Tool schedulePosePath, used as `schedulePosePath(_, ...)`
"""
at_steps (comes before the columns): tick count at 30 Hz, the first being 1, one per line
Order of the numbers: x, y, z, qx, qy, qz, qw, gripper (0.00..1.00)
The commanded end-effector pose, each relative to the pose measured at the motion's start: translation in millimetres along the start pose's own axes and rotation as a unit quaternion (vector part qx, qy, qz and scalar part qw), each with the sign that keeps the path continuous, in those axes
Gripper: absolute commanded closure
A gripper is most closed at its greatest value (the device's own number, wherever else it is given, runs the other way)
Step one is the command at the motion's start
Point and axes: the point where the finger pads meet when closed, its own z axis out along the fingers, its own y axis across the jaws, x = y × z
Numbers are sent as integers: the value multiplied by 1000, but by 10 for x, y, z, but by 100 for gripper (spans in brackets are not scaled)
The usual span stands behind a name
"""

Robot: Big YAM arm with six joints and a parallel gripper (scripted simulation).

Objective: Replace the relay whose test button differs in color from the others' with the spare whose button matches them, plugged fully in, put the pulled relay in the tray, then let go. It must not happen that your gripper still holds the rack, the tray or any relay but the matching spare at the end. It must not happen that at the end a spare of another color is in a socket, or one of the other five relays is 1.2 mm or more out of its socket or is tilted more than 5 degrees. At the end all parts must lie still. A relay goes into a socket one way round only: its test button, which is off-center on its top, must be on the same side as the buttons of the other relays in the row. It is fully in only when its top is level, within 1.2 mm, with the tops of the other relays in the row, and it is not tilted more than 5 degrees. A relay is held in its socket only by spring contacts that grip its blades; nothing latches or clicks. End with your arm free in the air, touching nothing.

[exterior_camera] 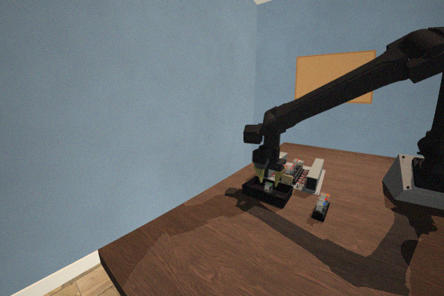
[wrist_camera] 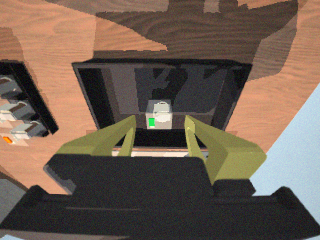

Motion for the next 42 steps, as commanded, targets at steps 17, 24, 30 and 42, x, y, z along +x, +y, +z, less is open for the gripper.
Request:
schedulePosePath(17, -47, -96, -273, 15, -5, -5, 1000, 41)
schedulePosePath(24, -53, -110, -347, 20, -6, -5, 1000, 41)
schedulePosePath(30, -115, -111, -360, 21, -7, -11, 1000, 41)
schedulePosePath(42, -100, -159, -390, 23, -7, -10, 1000, 41)
